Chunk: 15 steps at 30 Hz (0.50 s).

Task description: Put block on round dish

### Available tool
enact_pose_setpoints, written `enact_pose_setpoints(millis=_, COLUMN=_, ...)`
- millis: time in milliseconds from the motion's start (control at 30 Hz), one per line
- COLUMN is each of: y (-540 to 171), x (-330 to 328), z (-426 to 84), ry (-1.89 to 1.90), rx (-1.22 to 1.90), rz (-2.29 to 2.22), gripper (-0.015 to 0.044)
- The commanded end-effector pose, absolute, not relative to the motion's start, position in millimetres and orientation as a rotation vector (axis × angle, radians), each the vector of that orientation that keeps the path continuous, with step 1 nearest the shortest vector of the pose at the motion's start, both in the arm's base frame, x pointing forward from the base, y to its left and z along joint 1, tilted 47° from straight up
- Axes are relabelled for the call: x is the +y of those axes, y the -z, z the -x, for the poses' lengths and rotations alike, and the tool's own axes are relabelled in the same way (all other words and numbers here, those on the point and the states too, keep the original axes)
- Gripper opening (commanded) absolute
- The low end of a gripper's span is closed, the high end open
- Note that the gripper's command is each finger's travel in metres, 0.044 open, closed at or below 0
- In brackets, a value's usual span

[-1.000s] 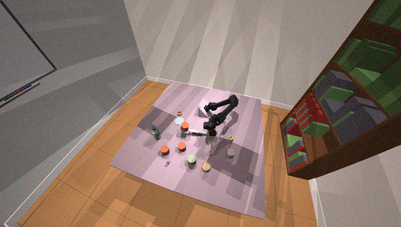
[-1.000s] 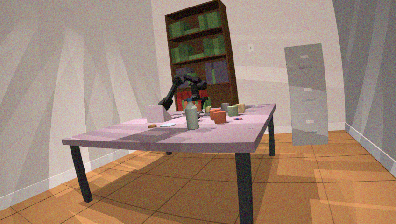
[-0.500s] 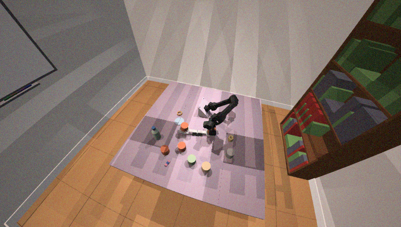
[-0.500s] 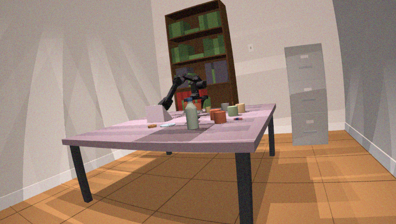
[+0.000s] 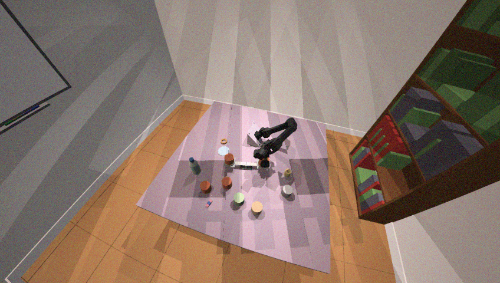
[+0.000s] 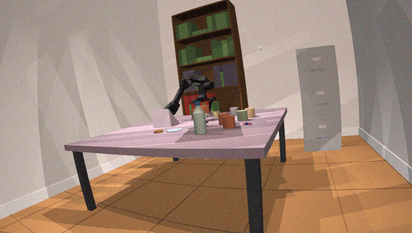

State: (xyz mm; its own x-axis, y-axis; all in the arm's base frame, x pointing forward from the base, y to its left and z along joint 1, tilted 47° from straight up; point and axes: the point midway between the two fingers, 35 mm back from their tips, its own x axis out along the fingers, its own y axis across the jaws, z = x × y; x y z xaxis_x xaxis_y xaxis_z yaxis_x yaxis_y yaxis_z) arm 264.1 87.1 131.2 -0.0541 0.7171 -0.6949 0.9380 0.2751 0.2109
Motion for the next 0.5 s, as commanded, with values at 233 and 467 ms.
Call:
enact_pose_setpoints(millis=233, y=-142.7, x=75.8, z=-269.8, ry=0.375, rx=1.785, rz=-1.505, gripper=0.0)
enact_pose_setpoints(millis=467, y=-149.0, x=69.1, z=-270.8, ry=0.378, rx=1.771, rz=-1.512, gripper=0.0)
